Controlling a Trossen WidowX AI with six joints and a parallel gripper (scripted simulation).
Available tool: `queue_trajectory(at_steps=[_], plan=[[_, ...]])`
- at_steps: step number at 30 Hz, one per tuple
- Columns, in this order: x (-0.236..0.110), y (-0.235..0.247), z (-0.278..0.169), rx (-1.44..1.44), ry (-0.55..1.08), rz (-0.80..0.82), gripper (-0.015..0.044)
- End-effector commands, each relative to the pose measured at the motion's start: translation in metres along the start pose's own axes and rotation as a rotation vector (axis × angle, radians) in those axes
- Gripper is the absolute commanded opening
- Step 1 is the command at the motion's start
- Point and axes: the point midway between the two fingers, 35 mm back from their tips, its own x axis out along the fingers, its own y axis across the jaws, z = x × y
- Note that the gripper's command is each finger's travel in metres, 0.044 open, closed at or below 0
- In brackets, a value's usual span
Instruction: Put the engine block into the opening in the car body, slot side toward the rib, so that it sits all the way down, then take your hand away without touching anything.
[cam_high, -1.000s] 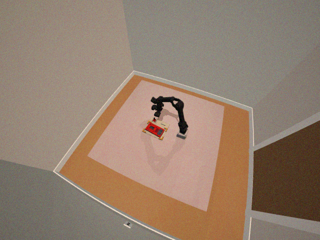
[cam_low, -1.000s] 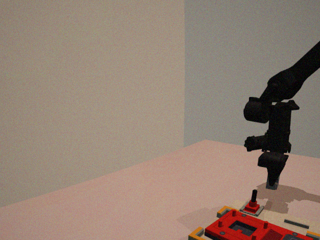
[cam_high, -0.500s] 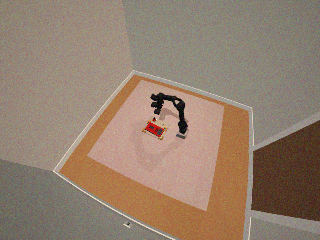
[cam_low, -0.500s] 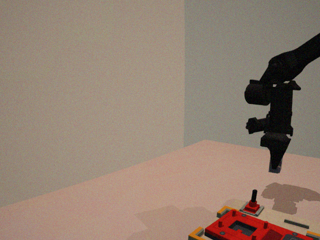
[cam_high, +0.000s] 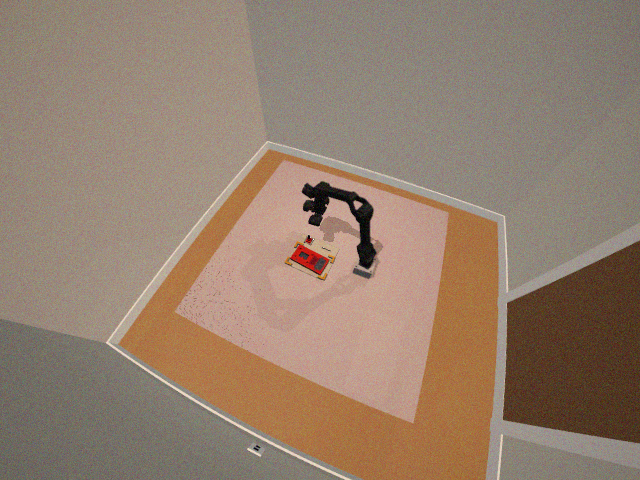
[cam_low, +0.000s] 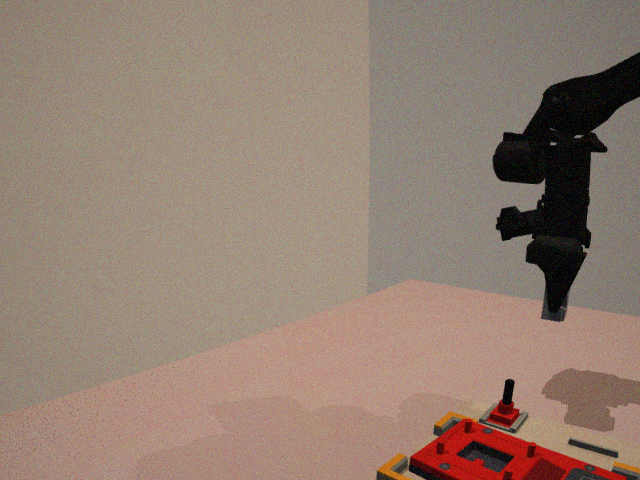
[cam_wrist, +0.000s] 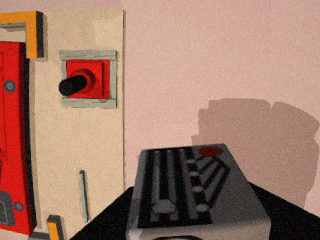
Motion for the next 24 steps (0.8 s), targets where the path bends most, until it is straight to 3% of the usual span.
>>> queue_trajectory(at_steps=[1,13,24], plan=[[0.019,0.001,-0.002,0.004,0.009,0.001,0.0],[0.019,0.001,-0.004,0.005,-0.046,0.002,0.0],[0.023,0.0,-0.013,0.012,-0.359,0.007,0.0]])
